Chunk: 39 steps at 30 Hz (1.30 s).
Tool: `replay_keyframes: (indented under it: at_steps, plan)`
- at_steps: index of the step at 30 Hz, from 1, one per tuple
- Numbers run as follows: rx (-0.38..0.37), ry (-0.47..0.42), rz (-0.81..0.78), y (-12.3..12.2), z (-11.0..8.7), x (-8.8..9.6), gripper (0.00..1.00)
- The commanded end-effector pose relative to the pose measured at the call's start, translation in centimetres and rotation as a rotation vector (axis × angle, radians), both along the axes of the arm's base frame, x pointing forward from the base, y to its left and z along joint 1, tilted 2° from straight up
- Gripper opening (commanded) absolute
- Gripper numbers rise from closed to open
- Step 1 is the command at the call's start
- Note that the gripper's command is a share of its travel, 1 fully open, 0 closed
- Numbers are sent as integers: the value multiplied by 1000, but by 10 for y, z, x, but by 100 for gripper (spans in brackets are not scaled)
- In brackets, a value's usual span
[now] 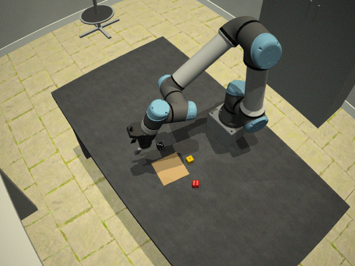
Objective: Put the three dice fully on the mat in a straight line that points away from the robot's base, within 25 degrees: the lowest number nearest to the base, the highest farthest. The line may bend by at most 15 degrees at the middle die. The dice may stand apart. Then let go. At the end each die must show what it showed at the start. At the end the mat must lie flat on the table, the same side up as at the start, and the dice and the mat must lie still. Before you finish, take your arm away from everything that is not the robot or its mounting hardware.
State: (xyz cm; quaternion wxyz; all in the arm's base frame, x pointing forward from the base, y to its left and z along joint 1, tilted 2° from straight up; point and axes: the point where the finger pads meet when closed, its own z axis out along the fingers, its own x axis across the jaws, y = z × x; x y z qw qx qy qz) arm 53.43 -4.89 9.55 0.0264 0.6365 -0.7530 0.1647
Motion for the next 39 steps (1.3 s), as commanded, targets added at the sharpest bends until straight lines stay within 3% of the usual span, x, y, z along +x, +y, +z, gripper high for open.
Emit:
replay_keyframes:
  at_steps: [1,3,5,13,20,39]
  plan:
    - [75,28,-132,-21,-10,-37,100]
    - [105,40,-187,-28,-15,-53,100]
    - [105,40,-187,-28,-15,-53,100]
    - [205,73,-368,-42,-29,-102,100]
    - [260,90,-471,-46,-36,-129,100]
    - [298,102,-542,-47,-41,-147,100]
